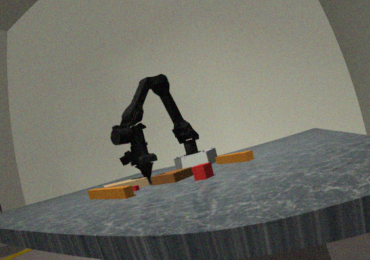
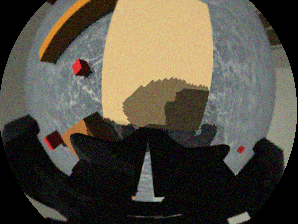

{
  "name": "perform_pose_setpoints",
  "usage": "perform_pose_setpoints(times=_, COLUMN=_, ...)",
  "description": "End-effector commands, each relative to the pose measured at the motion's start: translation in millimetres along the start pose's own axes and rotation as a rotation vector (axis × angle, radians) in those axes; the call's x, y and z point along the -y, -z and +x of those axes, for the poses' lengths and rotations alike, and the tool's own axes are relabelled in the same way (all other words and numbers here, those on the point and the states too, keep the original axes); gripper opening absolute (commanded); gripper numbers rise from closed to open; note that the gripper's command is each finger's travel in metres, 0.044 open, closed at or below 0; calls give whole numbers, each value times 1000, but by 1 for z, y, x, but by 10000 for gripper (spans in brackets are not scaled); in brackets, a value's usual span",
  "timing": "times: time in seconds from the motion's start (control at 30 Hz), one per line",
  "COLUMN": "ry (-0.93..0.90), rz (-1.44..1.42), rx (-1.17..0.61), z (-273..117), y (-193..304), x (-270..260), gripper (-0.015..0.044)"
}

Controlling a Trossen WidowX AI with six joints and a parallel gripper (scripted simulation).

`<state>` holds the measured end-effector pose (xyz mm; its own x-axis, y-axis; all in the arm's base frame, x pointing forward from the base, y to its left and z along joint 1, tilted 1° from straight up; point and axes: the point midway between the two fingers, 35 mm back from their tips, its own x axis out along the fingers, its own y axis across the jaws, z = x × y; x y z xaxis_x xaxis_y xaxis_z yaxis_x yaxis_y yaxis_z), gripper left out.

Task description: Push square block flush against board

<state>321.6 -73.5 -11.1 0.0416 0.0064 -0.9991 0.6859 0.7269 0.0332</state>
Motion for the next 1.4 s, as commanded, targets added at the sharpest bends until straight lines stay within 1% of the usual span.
perform_pose_setpoints(times=0.0, ry=4, rz=-4, rx=6, z=0, y=-2, x=1, gripper=0)
perform_pose_setpoints(times=1.07, ry=3, rz=-4, rx=2, z=1, y=46, x=0, gripper=0)
perform_pose_setpoints(times=1.13, ry=-1, rz=-8, rx=3, z=-12, y=41, x=-2, gripper=0)
perform_pose_setpoints(times=1.2, ry=2, rz=-5, rx=3, z=-42, y=41, x=-3, gripper=0)
perform_pose_setpoints(times=1.23, ry=3, rz=-4, rx=3, z=-51, y=41, x=-2, gripper=0)
perform_pose_setpoints(times=1.37, ry=3, rz=-4, rx=3, z=-54, y=41, x=-2, gripper=0)
